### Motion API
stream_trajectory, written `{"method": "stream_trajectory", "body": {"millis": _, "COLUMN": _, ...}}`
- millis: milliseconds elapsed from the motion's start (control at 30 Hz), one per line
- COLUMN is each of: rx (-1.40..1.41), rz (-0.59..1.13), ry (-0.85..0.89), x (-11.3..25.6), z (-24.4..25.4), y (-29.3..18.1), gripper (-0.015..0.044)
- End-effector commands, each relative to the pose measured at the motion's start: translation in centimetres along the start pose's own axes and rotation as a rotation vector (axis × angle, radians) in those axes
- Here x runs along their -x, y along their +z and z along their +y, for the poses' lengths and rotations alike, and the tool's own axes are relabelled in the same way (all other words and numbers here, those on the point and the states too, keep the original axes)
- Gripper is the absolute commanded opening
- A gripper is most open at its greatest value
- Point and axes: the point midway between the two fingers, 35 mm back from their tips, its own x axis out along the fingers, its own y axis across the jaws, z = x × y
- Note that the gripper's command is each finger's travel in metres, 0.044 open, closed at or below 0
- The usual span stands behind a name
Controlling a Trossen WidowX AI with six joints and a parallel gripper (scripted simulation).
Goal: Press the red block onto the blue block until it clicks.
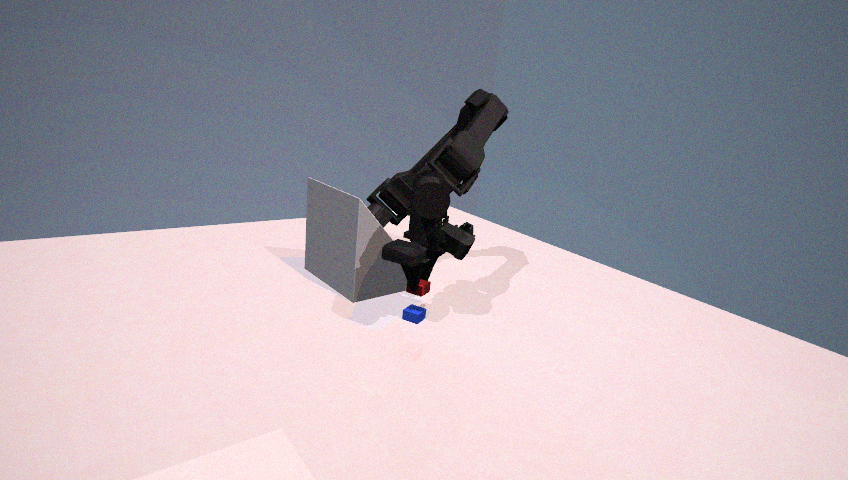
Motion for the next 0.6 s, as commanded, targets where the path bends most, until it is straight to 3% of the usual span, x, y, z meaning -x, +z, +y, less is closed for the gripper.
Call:
{"method": "stream_trajectory", "body": {"millis": 0, "rx": -0.002, "rz": 0.003, "ry": 0.009, "x": -1.6, "z": 0.2, "y": -0.2, "gripper": 0.0}}
{"method": "stream_trajectory", "body": {"millis": 567, "rx": -0.002, "rz": 0.003, "ry": 0.011, "x": -3.5, "z": 0.3, "y": -0.3, "gripper": 0.0}}
